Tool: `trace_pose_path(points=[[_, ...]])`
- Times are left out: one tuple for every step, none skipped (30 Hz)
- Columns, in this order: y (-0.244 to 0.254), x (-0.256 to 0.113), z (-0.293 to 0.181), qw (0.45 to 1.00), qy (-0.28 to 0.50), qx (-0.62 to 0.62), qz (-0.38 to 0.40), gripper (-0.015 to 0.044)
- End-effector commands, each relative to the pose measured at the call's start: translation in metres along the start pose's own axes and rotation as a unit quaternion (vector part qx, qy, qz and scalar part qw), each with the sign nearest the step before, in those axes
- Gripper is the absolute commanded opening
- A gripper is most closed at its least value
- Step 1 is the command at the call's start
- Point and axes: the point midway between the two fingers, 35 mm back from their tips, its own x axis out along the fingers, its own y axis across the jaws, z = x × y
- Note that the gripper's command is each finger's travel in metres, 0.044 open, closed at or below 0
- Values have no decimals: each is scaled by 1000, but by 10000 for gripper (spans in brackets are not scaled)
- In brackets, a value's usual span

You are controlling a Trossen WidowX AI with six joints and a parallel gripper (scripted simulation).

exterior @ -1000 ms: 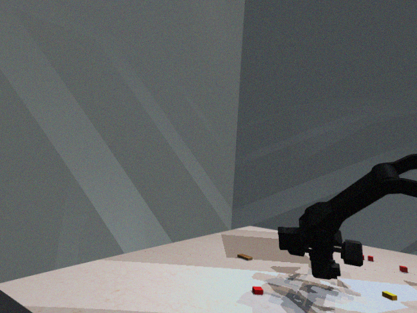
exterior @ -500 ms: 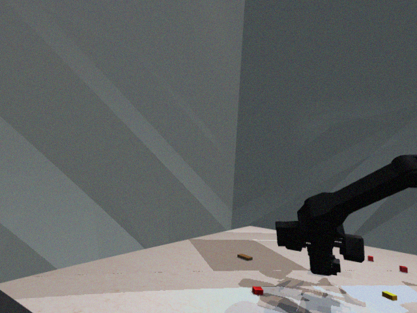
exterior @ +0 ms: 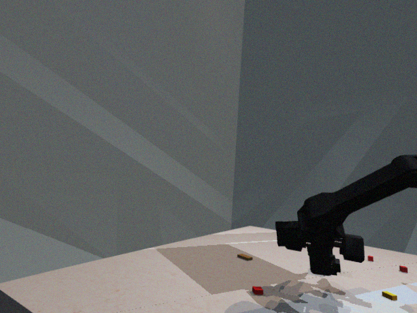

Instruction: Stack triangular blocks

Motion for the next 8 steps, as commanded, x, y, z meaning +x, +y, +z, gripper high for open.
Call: trace_pose_path(points=[[-1, 0, 0, 1000, -1, -1, -2, 440], [-1, 0, 0, 1000, -1, -1, -2, 440], [-1, 0, 0, 1000, -1, -1, -2, 440], [-1, 0, 0, 1000, -1, -1, -2, 440], [-1, 0, 0, 1000, -1, -1, -2, 440], [-1, 0, 0, 1000, -1, -1, -2, 440], [-1, 0, 0, 1000, -1, -1, -2, 440], [-1, 0, 0, 1000, -1, -1, -2, 440]])
